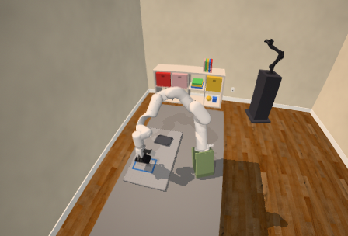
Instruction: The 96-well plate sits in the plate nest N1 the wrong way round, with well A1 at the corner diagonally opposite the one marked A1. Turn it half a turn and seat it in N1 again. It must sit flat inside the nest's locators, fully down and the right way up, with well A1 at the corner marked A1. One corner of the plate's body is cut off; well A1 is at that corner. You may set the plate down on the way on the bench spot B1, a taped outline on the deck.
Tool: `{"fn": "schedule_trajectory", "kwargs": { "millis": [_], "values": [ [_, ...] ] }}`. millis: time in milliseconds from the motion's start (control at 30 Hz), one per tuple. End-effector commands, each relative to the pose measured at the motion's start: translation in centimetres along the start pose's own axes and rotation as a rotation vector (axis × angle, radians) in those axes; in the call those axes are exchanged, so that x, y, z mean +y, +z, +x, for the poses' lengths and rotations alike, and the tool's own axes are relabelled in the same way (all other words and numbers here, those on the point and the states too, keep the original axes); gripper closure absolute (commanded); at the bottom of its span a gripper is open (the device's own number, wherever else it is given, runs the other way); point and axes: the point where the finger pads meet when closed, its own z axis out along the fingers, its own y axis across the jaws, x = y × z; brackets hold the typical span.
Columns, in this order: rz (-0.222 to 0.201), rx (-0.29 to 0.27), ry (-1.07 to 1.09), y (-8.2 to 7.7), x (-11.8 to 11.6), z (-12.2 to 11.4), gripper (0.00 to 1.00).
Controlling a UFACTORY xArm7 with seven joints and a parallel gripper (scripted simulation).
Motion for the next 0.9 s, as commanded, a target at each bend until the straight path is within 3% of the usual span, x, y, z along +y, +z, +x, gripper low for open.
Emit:
{"fn": "schedule_trajectory", "kwargs": {
  "millis": [0, 333, 867],
  "values": [
    [-0.003, -0.004, 0.000, -0.2, 0.1, -0.1, 1.00],
    [-0.003, -0.004, 0.000, -0.2, 0.1, -0.1, 1.00],
    [-0.003, -0.004, 0.000, 2.1, 0.1, -0.1, 1.00]
  ]
}}
